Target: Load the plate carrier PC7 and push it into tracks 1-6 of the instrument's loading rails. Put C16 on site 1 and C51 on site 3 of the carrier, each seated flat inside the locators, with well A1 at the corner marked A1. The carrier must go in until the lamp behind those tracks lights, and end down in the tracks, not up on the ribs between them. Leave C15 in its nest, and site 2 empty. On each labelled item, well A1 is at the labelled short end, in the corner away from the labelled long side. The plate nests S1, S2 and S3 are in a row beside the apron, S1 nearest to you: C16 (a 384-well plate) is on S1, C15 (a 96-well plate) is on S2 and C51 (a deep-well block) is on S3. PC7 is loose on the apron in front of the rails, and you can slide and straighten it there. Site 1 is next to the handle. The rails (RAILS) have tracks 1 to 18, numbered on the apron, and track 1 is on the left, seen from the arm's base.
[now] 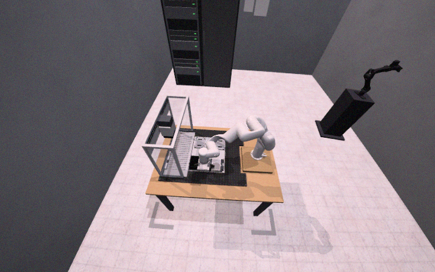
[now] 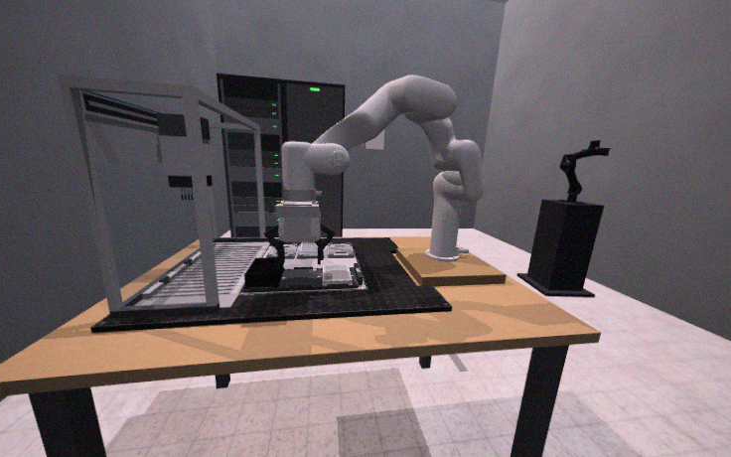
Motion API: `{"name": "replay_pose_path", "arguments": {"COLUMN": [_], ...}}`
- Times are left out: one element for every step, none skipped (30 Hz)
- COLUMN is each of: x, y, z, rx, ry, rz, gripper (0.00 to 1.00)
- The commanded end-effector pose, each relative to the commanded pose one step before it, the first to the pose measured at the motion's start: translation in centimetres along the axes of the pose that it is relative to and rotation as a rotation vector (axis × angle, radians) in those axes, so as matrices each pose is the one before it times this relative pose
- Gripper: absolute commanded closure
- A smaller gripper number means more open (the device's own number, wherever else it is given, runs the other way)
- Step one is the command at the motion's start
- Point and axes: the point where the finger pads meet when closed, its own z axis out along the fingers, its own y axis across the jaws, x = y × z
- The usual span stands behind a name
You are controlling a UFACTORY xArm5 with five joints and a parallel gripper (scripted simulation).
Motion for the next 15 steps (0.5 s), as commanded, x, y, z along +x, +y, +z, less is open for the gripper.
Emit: {"name": "replay_pose_path", "arguments": {"x": [0.061,0.0,0.0,0.0,0.0,0.0,0.0,0.0,0.0,0.0,0.0,0.0,0.0,0.0,0.0], "y": [0.13,0.0,0.0,0.0,0.0,0.0,0.0,0.0,0.0,0.0,0.0,0.0,0.0,0.0,0.0], "z": [0.487,0.167,0.167,0.167,0.167,0.167,0.167,0.0,0.0,0.167,0.167,0.167,0.167,0.167,0.167], "rx": [-0.00481,0.0,0.0,0.0,0.0,0.0,0.0,0.0,0.0,0.0,0.0,0.0,0.0,0.0,0.0], "ry": [0.00045,0.0,0.0,0.0,0.0,0.0,0.0,0.0,0.0,0.0,0.0,0.0,0.0,0.0,0.0], "rz": [0.0,0.0,0.0,0.0,0.0,0.0,0.0,0.0,0.0,0.0,0.0,0.0,0.0,0.0,0.0], "gripper": [0.0,0.0,0.0,0.0,0.0,0.0,0.0,0.0,0.0,0.0,0.0,0.0,0.0,0.0,0.0]}}
